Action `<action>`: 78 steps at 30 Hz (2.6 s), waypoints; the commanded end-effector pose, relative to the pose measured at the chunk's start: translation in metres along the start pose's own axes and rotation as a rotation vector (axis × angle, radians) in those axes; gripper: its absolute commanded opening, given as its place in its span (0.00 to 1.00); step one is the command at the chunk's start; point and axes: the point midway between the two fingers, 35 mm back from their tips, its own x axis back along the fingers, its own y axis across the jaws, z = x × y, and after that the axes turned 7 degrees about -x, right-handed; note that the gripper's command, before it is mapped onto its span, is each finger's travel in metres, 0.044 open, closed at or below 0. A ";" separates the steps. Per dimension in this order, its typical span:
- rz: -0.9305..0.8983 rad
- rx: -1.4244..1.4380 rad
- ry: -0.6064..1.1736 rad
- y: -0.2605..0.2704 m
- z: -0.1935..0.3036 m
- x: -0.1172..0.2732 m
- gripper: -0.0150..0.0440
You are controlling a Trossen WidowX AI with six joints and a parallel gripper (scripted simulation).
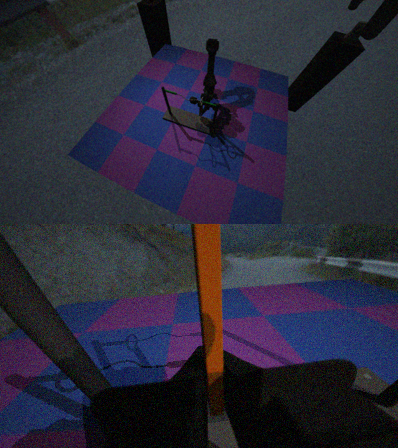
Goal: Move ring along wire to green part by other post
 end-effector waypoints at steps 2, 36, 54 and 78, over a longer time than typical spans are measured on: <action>0.004 -0.008 -0.005 0.006 -0.001 -0.001 0.00; 0.007 -0.011 -0.009 0.026 0.017 -0.004 0.00; 0.007 -0.011 -0.009 0.026 0.018 -0.004 0.00; 0.006 -0.008 -0.006 0.028 0.016 0.013 0.53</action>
